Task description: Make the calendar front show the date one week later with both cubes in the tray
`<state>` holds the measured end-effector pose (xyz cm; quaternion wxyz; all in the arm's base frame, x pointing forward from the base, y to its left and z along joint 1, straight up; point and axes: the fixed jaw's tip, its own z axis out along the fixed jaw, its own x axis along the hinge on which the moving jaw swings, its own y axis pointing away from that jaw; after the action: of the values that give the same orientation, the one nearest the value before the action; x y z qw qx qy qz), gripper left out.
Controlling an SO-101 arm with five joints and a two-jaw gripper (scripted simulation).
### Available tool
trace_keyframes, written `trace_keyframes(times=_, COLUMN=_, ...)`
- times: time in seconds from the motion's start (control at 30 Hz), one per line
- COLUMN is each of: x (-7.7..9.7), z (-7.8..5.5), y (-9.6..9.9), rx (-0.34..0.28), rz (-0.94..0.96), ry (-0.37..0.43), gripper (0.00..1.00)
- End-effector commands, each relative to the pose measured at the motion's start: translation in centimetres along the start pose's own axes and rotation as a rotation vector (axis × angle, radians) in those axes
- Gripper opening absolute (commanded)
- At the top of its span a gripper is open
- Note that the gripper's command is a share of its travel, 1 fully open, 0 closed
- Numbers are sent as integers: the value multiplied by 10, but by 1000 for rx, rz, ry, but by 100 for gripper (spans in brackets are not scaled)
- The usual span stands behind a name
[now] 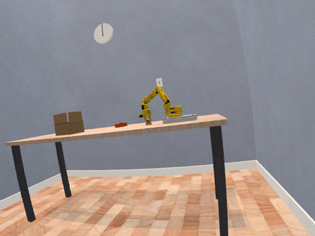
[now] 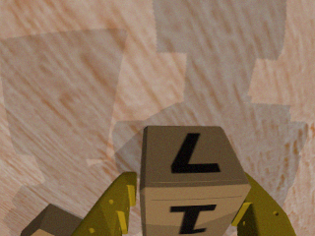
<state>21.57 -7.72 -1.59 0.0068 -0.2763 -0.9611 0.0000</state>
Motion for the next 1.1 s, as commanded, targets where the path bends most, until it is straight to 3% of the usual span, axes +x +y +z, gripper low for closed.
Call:
trace_keyframes(times=0.0, x=2, z=2, y=-2, rx=0, rz=-4, ry=7, gripper=20)
trace_keyframes(times=0.4, x=2, z=2, y=-2, rx=0, rz=-4, ry=7, gripper=18)
trace_keyframes(times=1.07, x=2, z=2, y=-2, rx=0, rz=-4, ry=7, gripper=1)
